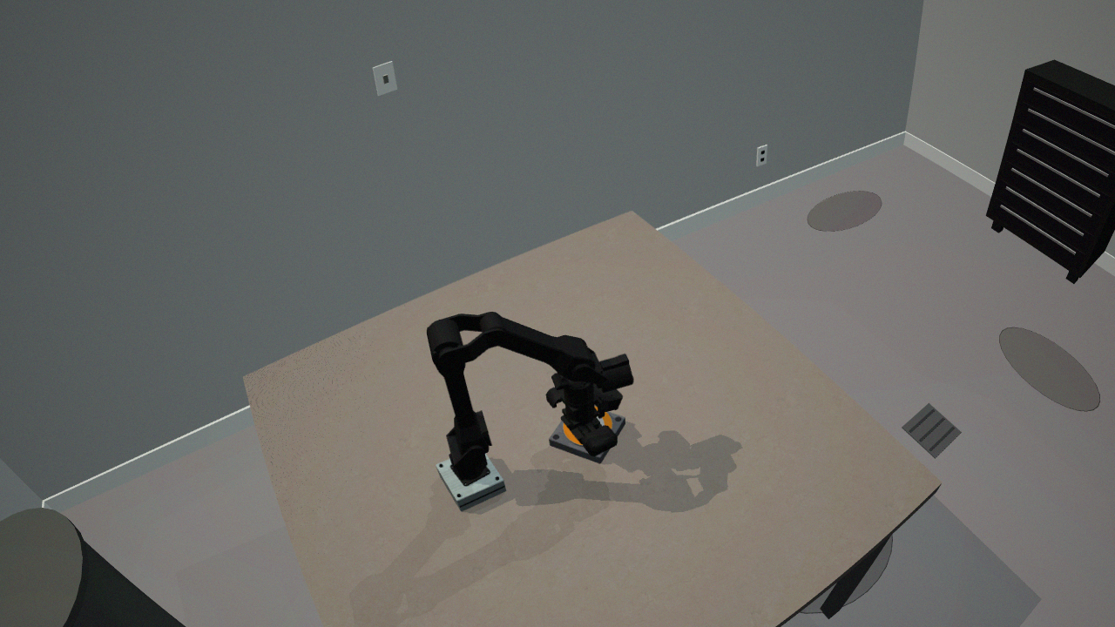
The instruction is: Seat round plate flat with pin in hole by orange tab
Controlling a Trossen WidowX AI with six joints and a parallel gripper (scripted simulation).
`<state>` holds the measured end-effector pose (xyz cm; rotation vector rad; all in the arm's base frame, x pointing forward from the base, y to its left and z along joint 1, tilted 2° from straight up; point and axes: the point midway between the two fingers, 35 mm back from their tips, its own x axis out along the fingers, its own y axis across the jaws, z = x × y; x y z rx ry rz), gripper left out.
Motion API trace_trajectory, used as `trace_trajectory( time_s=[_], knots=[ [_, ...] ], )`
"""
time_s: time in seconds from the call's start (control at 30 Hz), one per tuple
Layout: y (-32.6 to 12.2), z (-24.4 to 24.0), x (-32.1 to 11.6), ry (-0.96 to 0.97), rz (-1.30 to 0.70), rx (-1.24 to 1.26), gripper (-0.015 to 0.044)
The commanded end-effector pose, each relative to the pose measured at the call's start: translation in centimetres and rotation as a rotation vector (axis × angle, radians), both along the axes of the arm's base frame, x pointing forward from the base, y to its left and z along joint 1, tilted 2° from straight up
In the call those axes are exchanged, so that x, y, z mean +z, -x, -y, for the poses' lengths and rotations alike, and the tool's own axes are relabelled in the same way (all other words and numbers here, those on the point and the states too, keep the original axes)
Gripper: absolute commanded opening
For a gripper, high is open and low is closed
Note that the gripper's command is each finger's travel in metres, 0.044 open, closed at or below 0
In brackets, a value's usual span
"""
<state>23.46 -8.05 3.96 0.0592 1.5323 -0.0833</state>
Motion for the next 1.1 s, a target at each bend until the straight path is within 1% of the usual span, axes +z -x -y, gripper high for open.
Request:
trace_trajectory(
  time_s=[0.0, 1.07],
  knots=[
    [-0.6, 0.6, 0.0, 0.008, 0.002, 0.003, 0.0],
    [-3.6, 1.7, 0.2, 0.008, 0.004, 0.003, 0.0]
  ],
)
